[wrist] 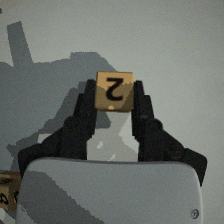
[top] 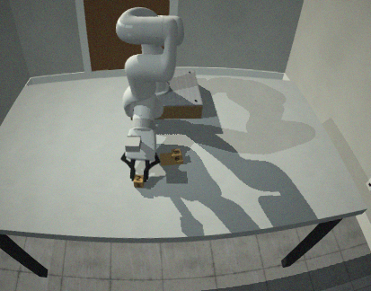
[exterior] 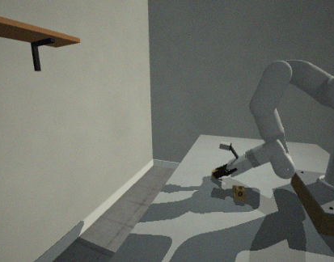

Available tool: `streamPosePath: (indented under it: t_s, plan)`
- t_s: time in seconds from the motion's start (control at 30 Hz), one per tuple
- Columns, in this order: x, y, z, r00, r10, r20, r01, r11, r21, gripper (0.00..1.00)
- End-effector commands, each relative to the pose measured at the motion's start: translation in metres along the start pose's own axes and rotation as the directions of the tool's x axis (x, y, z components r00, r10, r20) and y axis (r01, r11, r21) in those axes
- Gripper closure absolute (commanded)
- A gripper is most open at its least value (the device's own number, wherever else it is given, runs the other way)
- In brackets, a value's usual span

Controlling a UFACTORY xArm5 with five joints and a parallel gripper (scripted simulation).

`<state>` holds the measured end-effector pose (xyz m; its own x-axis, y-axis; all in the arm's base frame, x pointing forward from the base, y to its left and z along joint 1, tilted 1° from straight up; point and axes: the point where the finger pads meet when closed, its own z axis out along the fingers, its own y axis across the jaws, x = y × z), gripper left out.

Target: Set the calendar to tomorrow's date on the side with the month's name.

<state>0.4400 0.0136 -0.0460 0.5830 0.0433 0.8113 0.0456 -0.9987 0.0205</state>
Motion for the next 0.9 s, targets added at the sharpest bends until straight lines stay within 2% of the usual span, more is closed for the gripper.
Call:
streamPosePath:
  t_s: [0.0,0.3,0.33,0.47,0.5,0.57,0.6,0.67,0.7,0.77,0.8,0.87]
  plan:
    - [0.0009,0.0,-0.0001,1.0,0.0,-0.002,0.0,1.0,0.0,0.71]
    - [0.0009,0.0,-0.0001,1.0,0.0,-0.002,0.0,1.0,0.0,0.71]
    - [0.0009,0.0,-0.0001,1.0,0.0,-0.002,0.0,1.0,0.0,0.67]
    - [0.0009,0.0,-0.0001,1.0,0.0,-0.002,0.0,1.0,0.0,0.67]
    - [0.0009,0.0,-0.0001,1.0,0.0,-0.002,0.0,1.0,0.0,0.63]
    - [0.0009,0.0,-0.0001,1.0,0.0,-0.002,0.0,1.0,0.0,0.63]
    - [0.0009,0.0,-0.0001,1.0,0.0,-0.002,0.0,1.0,0.0,0.59]
    - [0.0009,0.0,-0.0001,1.0,0.0,-0.002,0.0,1.0,0.0,0.59]
    - [0.0009,0.0,-0.0001,1.0,0.0,-0.002,0.0,1.0,0.0,0.55]
    - [0.0009,0.0,-0.0001,1.0,0.0,-0.002,0.0,1.0,0.0,0.55]
    - [0.0009,0.0,-0.0001,1.0,0.0,-0.002,0.0,1.0,0.0,0.51]
    - [0.0009,0.0,-0.0001,1.0,0.0,-0.002,0.0,1.0,0.0,0.51]
